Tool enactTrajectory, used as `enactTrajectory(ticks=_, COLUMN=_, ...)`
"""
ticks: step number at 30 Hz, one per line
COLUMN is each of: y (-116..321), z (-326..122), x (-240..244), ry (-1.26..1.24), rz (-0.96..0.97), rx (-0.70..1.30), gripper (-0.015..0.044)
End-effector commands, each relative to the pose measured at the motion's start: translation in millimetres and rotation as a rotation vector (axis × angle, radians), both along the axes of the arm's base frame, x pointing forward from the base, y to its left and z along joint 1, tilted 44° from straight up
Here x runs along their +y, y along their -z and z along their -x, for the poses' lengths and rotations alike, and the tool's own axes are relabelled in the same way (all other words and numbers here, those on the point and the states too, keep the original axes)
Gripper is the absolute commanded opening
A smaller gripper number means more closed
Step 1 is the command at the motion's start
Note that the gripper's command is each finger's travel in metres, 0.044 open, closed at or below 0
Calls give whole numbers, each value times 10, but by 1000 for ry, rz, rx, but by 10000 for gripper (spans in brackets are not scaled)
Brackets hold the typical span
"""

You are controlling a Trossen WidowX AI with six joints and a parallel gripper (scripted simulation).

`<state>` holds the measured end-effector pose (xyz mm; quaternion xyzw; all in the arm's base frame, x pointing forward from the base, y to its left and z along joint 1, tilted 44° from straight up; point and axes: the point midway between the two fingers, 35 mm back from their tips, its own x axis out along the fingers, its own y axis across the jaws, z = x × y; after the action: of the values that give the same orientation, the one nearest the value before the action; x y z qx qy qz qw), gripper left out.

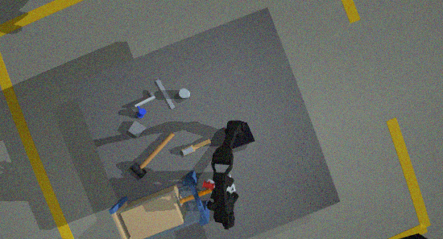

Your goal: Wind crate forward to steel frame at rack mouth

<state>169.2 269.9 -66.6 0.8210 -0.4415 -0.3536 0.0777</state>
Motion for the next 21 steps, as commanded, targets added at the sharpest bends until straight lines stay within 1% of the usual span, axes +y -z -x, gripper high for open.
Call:
enactTrajectory(ticks=1, y=62, z=2, x=-66, ry=-8, rz=19, rx=-13, gripper=0)
enactTrajectory(ticks=21, y=126, z=2, x=-139, ry=-12, rz=20, rx=-24, gripper=0)
